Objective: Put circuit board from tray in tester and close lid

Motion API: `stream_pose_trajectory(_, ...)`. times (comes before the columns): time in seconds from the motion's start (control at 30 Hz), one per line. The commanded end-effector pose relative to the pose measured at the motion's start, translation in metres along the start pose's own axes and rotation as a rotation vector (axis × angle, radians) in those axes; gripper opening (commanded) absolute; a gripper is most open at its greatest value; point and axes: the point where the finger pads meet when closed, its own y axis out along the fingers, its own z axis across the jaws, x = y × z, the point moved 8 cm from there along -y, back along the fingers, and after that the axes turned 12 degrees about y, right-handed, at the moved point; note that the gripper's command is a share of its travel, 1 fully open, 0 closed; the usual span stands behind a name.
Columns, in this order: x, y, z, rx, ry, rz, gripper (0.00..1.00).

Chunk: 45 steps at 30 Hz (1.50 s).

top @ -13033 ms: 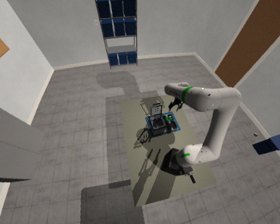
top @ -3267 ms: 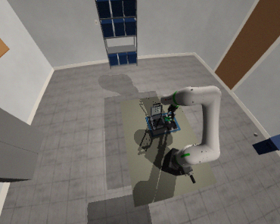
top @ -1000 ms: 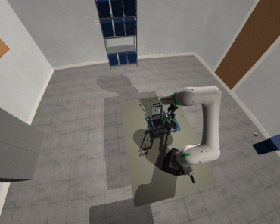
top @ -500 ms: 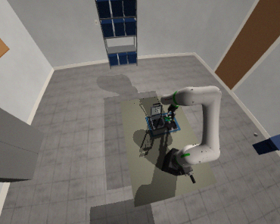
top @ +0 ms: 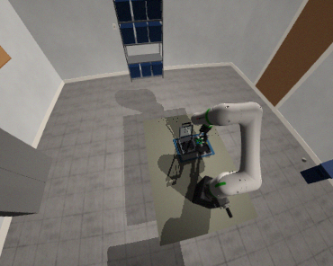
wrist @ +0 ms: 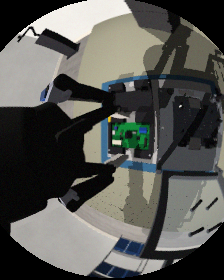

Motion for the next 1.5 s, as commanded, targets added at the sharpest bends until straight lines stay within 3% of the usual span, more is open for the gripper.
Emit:
stream_pose_trajectory(0.0,0.0,0.004,0.0,0.0,0.0,0.0,0.58)
stream_pose_trajectory(0.7,0.0,0.029,0.0,0.0,0.0,0.0,0.58)
stream_pose_trajectory(1.47,0.0,0.031,0.0,0.0,0.0,0.0,0.58)
